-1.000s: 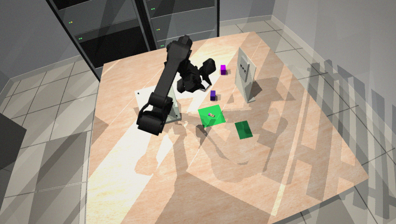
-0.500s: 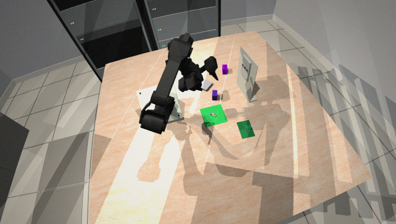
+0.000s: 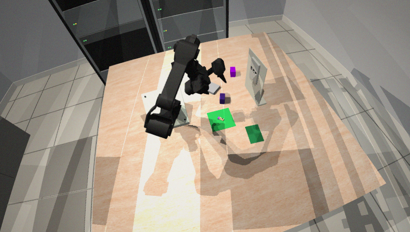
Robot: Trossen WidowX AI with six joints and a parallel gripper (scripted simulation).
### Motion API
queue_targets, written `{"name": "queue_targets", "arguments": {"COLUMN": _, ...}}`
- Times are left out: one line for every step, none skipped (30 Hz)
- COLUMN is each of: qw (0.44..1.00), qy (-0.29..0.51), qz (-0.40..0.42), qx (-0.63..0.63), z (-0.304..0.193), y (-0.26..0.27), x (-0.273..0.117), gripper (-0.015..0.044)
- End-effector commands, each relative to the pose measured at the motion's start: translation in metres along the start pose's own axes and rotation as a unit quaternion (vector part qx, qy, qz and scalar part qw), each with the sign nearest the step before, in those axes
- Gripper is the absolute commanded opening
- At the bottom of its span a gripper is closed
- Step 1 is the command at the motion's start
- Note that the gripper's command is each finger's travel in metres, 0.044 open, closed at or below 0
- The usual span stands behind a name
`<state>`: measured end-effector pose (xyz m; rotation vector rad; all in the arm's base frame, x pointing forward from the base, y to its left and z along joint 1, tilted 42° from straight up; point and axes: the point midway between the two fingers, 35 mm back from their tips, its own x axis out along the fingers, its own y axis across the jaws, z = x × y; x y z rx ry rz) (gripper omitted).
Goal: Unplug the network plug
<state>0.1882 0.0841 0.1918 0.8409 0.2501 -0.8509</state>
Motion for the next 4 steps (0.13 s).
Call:
{"name": "queue_targets", "arguments": {"qw": 1.0, "qy": 0.0, "qz": -0.003, "qx": 0.0, "z": -0.0004, "y": -0.0006, "x": -0.0001, "gripper": 0.044}}
{"name": "queue_targets", "arguments": {"qw": 1.0, "qy": 0.0, "qz": -0.003, "qx": 0.0, "z": -0.0004, "y": -0.0006, "x": -0.0001, "gripper": 0.044}}
{"name": "queue_targets", "arguments": {"qw": 1.0, "qy": 0.0, "qz": -0.003, "qx": 0.0, "z": -0.0004, "y": -0.0006, "x": -0.0001, "gripper": 0.044}}
{"name": "queue_targets", "arguments": {"qw": 1.0, "qy": 0.0, "qz": -0.003, "qx": 0.0, "z": -0.0004, "y": -0.0006, "x": -0.0001, "gripper": 0.044}}
